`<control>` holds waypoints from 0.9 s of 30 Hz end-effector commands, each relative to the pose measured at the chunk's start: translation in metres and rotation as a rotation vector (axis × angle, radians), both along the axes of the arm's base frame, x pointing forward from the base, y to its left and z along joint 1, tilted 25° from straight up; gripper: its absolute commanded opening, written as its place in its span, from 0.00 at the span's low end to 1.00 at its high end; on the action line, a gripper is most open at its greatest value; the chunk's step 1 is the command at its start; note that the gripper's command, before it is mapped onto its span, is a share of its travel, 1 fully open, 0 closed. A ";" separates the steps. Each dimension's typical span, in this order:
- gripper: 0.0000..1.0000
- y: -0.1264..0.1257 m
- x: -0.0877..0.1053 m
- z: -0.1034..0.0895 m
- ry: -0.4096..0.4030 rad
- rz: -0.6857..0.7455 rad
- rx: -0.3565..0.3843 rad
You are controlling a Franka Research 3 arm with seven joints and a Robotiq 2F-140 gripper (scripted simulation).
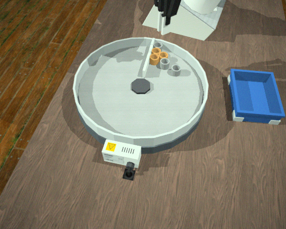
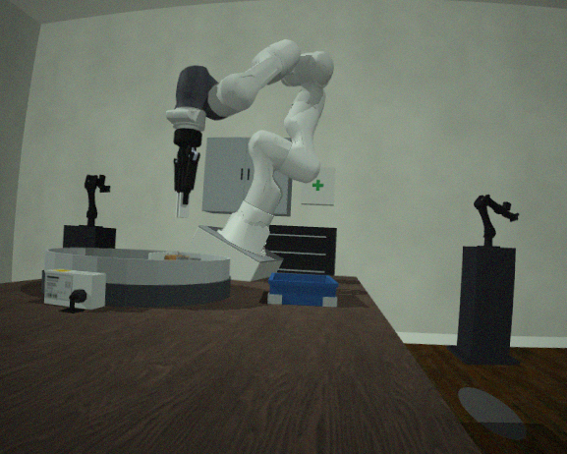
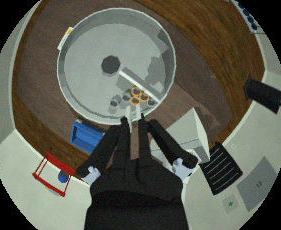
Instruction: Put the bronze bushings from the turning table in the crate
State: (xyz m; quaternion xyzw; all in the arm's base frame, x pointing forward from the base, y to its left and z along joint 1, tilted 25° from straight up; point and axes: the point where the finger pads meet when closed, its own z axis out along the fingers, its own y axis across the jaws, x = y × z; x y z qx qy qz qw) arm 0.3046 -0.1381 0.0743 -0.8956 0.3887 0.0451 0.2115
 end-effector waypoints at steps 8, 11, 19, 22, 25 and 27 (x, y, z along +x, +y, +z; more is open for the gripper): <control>0.09 -0.001 -0.001 -0.001 0.003 -0.011 0.000; 0.09 -0.001 -0.001 -0.001 0.003 -0.011 0.000; 0.09 -0.001 -0.001 -0.001 0.003 -0.011 0.000; 0.09 -0.001 -0.001 -0.001 0.003 -0.011 0.000; 0.09 -0.001 -0.001 -0.001 0.003 -0.011 0.000; 0.09 -0.001 -0.001 -0.001 0.003 -0.011 0.000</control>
